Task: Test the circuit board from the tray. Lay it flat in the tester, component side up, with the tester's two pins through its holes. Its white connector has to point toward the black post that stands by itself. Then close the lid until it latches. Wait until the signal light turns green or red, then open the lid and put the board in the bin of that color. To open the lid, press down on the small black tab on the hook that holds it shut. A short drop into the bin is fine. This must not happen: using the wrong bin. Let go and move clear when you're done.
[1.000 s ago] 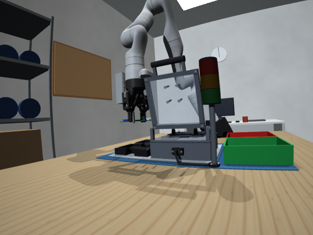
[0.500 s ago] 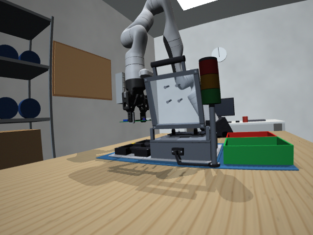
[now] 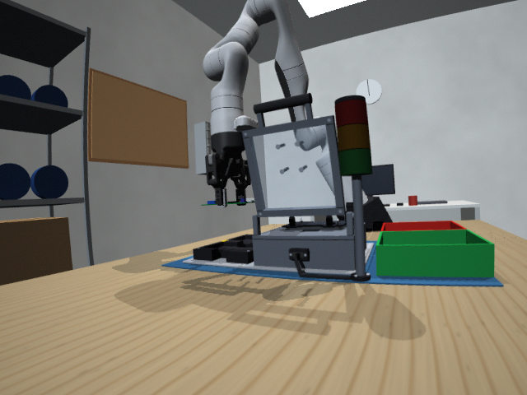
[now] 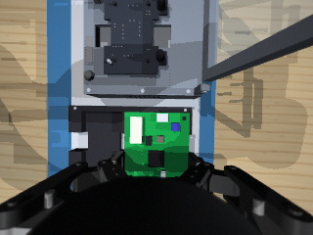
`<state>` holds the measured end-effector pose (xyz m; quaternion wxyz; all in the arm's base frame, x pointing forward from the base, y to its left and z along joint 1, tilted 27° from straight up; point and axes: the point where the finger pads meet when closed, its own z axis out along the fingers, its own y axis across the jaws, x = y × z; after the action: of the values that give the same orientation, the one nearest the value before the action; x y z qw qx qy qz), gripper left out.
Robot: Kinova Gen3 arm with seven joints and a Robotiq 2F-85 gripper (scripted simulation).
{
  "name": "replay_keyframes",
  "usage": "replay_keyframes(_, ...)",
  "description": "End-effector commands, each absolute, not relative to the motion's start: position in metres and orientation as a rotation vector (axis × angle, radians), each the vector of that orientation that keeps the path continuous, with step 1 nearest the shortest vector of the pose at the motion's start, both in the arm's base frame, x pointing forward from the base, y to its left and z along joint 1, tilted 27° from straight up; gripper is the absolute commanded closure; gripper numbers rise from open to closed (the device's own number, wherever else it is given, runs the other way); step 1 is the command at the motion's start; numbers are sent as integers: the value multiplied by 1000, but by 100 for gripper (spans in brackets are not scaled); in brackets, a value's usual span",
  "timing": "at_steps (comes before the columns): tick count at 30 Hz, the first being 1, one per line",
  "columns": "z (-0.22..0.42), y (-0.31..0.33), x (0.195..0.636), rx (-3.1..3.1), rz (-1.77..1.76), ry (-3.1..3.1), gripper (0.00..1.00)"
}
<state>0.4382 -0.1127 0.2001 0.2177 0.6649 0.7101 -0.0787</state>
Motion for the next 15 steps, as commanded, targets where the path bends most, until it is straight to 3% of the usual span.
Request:
replay_keyframes(1, 200, -112, 438, 1841, -217, 1966, 23)
replay_keyframes(15, 198, -107, 437, 1841, -217, 1966, 23)
